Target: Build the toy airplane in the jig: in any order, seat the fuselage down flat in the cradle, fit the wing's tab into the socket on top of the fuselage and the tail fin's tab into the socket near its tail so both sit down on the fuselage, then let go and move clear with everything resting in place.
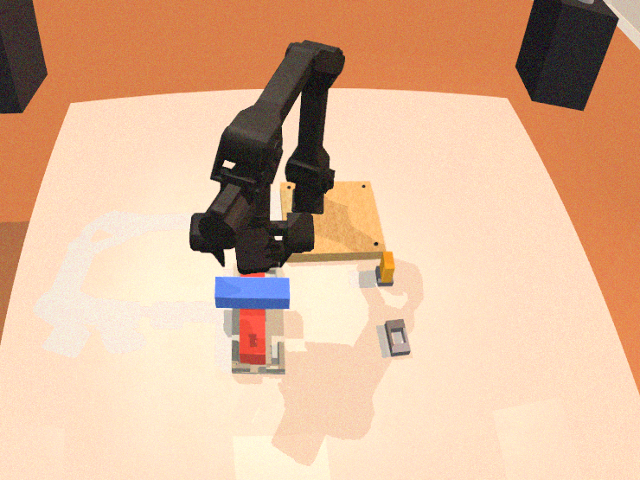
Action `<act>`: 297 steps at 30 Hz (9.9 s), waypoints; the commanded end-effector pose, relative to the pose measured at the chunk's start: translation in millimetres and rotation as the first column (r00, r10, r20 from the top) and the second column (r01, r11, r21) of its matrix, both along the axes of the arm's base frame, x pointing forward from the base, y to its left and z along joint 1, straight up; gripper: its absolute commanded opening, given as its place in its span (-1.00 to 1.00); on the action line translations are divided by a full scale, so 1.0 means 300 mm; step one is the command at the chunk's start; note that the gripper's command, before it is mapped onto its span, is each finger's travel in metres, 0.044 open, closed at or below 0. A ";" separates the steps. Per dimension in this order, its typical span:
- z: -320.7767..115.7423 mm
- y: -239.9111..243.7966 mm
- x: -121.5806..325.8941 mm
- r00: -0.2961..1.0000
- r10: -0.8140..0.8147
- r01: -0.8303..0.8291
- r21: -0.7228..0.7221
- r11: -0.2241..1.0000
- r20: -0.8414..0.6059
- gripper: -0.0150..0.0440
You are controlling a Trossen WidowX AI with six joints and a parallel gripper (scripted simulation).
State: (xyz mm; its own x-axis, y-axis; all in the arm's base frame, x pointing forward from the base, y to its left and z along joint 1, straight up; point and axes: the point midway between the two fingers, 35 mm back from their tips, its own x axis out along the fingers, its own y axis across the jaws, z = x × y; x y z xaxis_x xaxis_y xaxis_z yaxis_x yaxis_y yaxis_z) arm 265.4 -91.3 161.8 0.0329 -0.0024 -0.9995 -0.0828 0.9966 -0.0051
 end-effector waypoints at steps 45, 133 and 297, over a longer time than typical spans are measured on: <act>-0.244 0.821 -0.327 1.000 -0.009 0.010 0.026 1.000 -0.017 1.00; -0.237 0.839 -0.302 1.000 -0.011 0.011 0.027 1.000 -0.017 -0.49; -0.137 0.015 0.283 1.000 -0.015 0.015 0.000 1.000 0.002 -0.27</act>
